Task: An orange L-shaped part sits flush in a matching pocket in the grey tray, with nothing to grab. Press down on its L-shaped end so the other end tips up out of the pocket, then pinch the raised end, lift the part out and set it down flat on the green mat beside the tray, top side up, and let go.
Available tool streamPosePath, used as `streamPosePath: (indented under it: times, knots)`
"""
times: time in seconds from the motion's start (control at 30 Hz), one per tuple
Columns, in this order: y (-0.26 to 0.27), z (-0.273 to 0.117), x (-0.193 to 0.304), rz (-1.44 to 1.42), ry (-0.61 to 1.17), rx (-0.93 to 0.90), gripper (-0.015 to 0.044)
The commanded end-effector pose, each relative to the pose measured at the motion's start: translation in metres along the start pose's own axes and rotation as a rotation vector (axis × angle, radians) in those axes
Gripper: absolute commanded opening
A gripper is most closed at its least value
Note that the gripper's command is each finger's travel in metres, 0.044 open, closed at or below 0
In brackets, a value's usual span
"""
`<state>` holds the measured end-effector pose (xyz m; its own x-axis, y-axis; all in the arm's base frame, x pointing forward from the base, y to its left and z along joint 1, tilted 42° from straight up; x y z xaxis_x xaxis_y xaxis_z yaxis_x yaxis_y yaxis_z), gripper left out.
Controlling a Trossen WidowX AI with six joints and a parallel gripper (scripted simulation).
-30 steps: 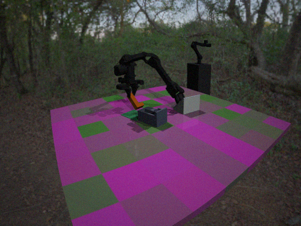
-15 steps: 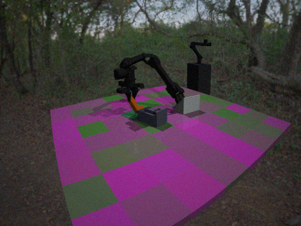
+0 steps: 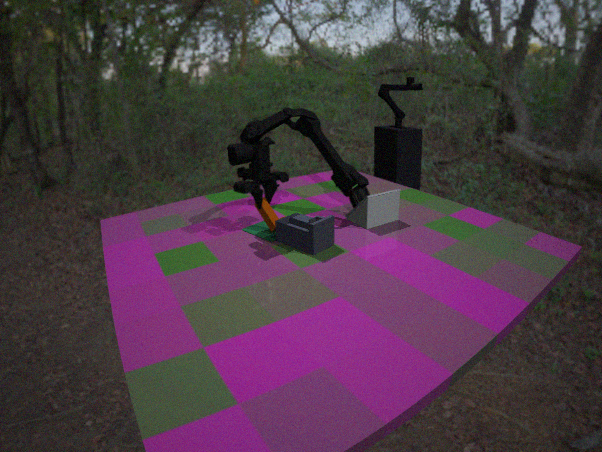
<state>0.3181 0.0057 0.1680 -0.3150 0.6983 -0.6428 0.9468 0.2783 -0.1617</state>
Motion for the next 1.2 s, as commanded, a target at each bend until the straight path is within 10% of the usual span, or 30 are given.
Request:
streamPosePath:
  times: [0.0,0.37,0.87,1.17]
  knots:
    - [-0.001,0.002,0.0,-0.006,-0.004,0.003,0.0]
    - [-0.001,0.001,0.001,-0.002,0.0,0.003,0.0]
    - [0.0,-0.045,0.001,-0.049,-0.005,-0.033,0.0394]
    - [-0.004,-0.083,0.004,-0.093,-0.016,-0.071,0.04]
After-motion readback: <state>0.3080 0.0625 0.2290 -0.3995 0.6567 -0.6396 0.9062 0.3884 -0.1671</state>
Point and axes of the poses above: the point midway between the two fingers, 35 mm back from their tips, its own z axis out along the fingers, its own y axis across the jaws, x = y × z, the point moved 5 cm from there along -z, back along the fingers
